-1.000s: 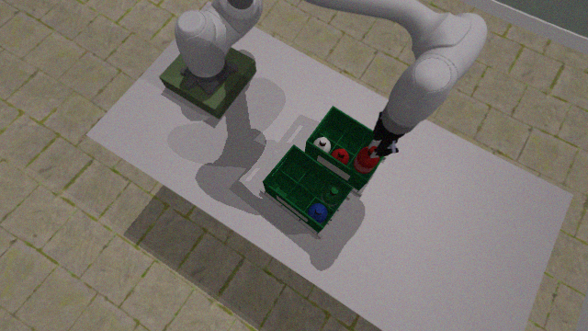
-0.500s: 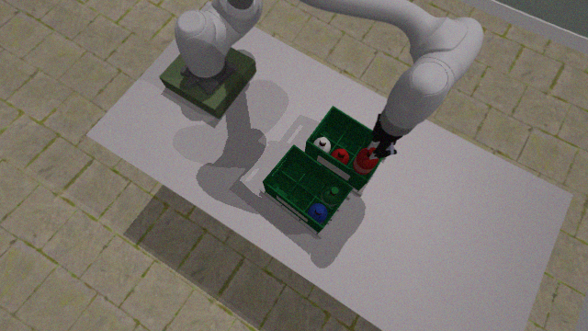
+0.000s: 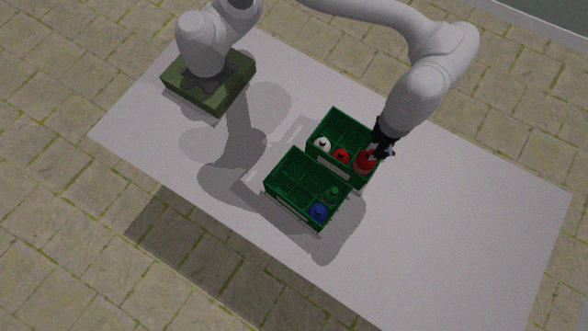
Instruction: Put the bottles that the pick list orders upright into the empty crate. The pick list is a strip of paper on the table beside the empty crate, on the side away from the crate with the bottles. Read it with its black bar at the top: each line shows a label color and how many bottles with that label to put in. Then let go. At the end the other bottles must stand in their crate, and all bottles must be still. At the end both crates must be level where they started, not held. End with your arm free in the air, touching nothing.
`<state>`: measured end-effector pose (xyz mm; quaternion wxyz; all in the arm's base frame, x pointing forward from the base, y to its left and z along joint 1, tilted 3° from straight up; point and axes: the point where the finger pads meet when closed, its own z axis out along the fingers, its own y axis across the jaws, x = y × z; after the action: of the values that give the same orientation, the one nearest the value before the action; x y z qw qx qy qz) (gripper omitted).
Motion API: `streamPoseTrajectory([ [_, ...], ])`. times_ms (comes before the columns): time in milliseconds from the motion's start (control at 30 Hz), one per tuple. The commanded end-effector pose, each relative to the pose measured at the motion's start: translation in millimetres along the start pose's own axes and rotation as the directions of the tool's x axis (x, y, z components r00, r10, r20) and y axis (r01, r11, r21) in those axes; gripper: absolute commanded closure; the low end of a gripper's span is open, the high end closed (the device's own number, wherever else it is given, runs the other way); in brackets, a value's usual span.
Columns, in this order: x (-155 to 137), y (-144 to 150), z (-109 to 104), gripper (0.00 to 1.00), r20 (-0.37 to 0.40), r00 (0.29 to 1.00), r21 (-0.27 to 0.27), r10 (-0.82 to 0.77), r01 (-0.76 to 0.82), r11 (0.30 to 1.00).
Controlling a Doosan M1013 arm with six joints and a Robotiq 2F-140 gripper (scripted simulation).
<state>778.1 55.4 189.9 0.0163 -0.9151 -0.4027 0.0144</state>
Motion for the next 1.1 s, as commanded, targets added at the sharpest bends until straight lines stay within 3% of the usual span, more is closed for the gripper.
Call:
streamPoseTrajectory([
  [0, 2, -3, 8, 1.00, -0.001, 1.000, 0.006, 0.003, -0.003, 1.000],
  [1067, 2, -4, 36, 1.00, -0.001, 1.000, 0.006, 0.003, -0.003, 1.000],
])
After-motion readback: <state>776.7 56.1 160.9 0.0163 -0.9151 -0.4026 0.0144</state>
